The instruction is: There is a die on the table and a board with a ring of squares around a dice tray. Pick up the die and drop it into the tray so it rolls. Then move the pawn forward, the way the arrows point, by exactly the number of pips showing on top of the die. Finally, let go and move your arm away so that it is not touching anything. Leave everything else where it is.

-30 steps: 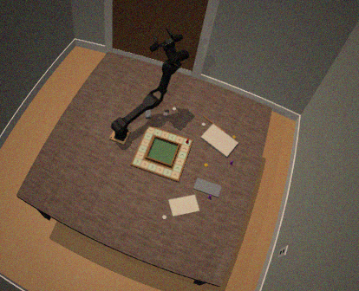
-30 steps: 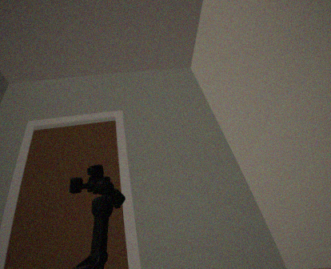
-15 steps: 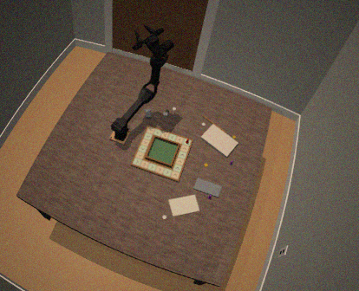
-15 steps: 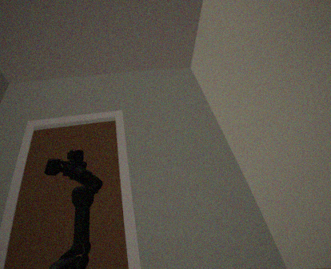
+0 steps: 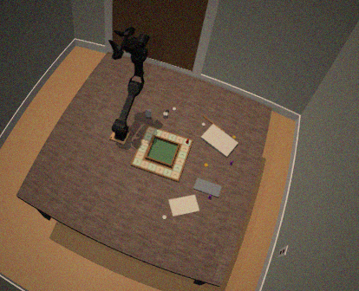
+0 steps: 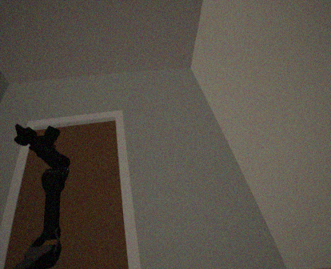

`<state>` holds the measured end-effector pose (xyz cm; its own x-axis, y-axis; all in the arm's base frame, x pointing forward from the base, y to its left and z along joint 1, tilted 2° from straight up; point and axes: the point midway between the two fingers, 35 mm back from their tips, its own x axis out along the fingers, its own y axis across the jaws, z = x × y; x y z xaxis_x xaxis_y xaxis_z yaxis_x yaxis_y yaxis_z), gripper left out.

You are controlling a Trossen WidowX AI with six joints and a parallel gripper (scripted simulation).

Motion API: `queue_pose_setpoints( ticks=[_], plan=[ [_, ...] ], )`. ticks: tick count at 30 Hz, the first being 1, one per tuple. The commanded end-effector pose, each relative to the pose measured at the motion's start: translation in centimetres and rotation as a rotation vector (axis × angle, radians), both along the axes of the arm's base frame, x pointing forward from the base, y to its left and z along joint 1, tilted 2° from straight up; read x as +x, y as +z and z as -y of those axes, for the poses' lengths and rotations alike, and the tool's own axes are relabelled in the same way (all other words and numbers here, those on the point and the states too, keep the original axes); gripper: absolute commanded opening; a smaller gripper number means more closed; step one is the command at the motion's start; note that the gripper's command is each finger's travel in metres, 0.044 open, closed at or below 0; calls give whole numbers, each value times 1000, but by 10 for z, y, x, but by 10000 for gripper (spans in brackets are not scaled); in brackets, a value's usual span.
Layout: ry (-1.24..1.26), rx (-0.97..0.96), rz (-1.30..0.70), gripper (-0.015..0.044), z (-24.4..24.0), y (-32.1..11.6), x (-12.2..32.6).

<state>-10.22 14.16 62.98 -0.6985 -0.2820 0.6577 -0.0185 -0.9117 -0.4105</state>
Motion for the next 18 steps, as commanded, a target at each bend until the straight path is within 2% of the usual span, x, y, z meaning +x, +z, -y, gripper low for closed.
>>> queue_pose_setpoints(
  ticks=[1, 9, 18],
  plan=[
    [213, 77, -7, 275, 75, 7, -3],
    [633, 209, 2, 275, 195, -2, 28],
    [1132, 404, 55, 275, 294, -39, 119]
  ],
)
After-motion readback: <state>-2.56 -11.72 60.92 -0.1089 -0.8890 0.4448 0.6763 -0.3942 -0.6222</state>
